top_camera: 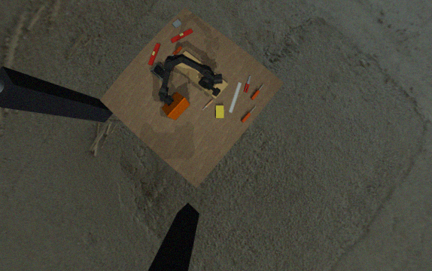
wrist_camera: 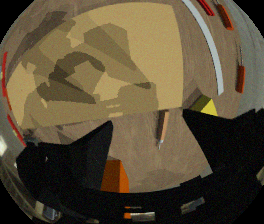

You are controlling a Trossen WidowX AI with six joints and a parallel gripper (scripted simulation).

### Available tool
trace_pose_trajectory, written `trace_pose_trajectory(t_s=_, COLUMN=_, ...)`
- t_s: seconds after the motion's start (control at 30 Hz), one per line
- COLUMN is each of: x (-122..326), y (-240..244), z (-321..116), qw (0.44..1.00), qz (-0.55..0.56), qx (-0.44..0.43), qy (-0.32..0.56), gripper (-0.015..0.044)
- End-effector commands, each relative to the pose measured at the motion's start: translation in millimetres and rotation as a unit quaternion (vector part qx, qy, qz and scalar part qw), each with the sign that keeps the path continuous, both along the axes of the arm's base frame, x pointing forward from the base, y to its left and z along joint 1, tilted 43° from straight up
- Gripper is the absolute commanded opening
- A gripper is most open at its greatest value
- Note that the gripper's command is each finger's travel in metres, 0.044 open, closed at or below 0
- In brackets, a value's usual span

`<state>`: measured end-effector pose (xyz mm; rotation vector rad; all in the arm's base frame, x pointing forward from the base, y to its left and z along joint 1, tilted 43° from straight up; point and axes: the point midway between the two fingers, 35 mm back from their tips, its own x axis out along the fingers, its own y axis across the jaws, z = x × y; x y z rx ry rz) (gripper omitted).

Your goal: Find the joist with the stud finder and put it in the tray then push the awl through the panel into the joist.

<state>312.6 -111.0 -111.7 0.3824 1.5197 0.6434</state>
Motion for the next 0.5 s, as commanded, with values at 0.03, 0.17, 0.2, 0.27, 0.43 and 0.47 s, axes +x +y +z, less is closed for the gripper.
trace_pose_trajectory(t_s=0.03, x=-35, y=-26, z=-49, qw=0.997, qz=-0.038, qx=0.031, qy=0.054, gripper=0.044)
trace_pose_trajectory(t_s=0.17, x=-39, y=-28, z=-55, qw=0.997, qz=-0.042, qx=0.035, qy=0.06, gripper=0.044)
trace_pose_trajectory(t_s=0.2, x=-39, y=-28, z=-55, qw=0.997, qz=-0.042, qx=0.035, qy=0.06, gripper=0.044)
trace_pose_trajectory(t_s=0.27, x=-40, y=-29, z=-56, qw=0.997, qz=-0.042, qx=0.035, qy=0.06, gripper=0.044)
trace_pose_trajectory(t_s=0.43, x=-43, y=-29, z=-56, qw=0.997, qz=-0.042, qx=0.035, qy=0.06, gripper=0.044)
trace_pose_trajectory(t_s=0.47, x=-43, y=-29, z=-57, qw=0.997, qz=-0.042, qx=0.035, qy=0.06, gripper=0.044)
